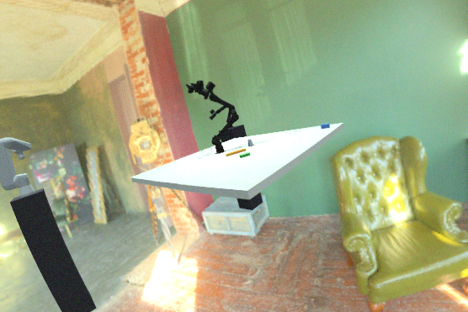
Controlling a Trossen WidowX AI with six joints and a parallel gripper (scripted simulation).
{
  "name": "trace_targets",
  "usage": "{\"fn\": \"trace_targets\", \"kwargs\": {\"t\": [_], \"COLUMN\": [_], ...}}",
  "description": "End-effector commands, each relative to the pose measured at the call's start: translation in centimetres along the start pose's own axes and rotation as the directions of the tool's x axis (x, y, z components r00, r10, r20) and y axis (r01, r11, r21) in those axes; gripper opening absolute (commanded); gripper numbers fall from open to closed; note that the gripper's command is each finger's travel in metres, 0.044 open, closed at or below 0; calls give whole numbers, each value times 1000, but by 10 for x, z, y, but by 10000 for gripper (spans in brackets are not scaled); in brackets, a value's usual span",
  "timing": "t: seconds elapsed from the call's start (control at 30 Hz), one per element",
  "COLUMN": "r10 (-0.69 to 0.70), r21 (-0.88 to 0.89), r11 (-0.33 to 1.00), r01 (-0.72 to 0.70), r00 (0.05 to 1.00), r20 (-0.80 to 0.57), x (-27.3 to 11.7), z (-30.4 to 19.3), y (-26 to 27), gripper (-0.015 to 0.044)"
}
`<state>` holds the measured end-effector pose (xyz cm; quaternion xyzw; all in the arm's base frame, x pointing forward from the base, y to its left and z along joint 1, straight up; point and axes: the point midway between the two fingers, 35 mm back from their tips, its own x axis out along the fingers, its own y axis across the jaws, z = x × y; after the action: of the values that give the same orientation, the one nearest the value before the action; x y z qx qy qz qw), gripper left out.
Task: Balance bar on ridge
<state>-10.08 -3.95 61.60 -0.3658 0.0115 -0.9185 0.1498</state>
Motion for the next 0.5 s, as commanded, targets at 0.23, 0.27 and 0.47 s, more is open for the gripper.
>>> {"fn": "trace_targets", "kwargs": {"t": [0.23,0.27,0.47], "r10": [228,249,378], "r21": [4,6,10], "r11": [974,968,925], "r01": [-228,-250,-380], "r00": [970,964,916], "r20": [-90,-97,-133], "x": [12,12,10], "z": [-33,-36,-50], "y": [60,65,102], "gripper": [315,315,315]}}
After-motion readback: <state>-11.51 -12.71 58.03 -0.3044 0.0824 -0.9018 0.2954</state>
